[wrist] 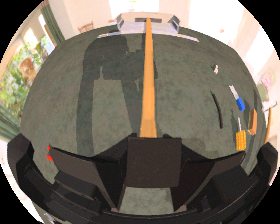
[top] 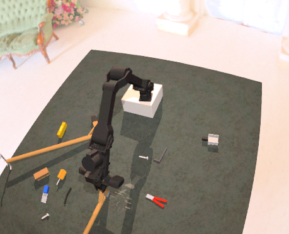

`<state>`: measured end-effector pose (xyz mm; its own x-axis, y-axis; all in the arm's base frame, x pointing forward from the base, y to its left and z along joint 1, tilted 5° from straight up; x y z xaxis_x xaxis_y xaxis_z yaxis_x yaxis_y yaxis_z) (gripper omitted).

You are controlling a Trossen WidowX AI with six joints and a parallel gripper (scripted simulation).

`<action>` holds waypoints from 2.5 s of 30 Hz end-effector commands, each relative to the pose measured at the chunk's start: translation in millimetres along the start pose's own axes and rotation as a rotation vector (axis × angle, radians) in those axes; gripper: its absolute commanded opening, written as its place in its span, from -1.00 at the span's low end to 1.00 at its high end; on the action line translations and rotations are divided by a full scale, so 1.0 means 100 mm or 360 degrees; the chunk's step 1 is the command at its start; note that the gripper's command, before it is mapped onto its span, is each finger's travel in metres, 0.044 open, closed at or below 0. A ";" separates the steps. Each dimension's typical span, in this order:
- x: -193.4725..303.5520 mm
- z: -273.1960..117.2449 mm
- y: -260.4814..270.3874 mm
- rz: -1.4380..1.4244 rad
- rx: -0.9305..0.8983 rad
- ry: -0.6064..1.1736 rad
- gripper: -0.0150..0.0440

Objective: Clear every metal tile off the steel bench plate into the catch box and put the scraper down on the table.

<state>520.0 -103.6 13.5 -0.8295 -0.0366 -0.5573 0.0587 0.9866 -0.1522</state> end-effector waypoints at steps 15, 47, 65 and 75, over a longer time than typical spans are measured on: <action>0.14 -0.22 0.03 0.0000 0.0001 -0.0009 -0.49; 0.47 -0.52 0.09 0.0000 0.0001 -0.0010 -0.49; 0.69 -0.68 0.12 -0.0001 0.0000 -0.0011 -0.49; 0.81 -0.77 0.14 -0.0001 0.0000 -0.0011 -0.49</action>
<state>413.0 -80.8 20.0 -0.8404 -0.0402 -0.5404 0.0487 0.9876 -0.1493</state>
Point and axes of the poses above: the point midway between the two fingers, 35 mm back from their tips, its own z axis out along the fingers, its own y axis across the jaws, x = y × z, the point moved 1 cm from there along -z, back along the fingers, and after that the axes turned 11 degrees about -z, right-handed, at the moved point
